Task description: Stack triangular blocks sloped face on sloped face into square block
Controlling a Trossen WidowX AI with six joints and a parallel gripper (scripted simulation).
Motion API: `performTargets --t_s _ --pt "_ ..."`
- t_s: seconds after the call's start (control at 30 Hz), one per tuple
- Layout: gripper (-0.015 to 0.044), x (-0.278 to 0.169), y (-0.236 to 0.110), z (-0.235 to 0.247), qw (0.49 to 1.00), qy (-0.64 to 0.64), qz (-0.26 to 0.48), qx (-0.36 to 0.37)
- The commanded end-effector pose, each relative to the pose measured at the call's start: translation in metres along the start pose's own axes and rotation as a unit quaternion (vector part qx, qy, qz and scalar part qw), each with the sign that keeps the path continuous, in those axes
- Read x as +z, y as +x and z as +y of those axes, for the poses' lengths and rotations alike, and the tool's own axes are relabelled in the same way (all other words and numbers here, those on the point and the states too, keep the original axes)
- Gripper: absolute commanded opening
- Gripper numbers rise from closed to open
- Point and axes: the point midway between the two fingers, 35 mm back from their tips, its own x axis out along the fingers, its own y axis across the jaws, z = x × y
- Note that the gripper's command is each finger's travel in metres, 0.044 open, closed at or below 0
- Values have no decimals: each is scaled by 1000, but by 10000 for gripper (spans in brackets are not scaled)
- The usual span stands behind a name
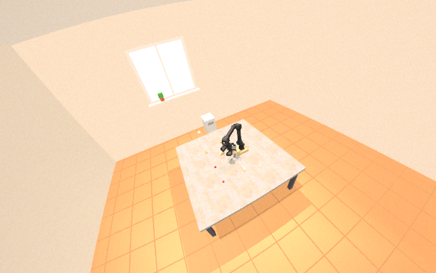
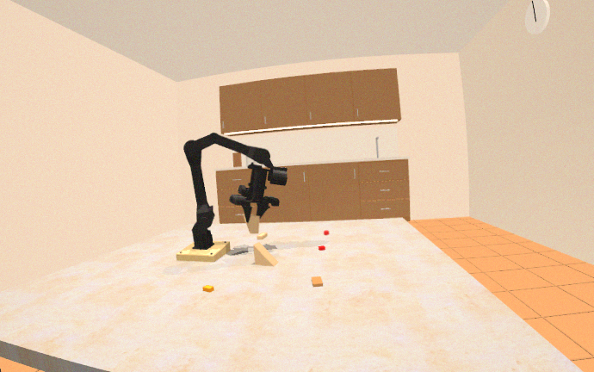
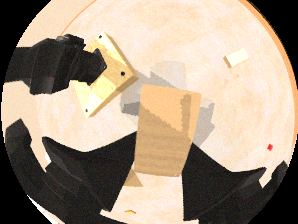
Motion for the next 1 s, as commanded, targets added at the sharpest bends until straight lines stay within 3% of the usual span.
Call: performTargets --t_s 0.0,0.4,0.7,0.97 --pt "0 0 0 1 997 -83 8 -7" --pt "0 1 0 3 961 -274 27 -19" --pt "0 -1 -2 2 960 -277 28 -20" --pt "0 -29 -21 -6 961 -275 36 -24"
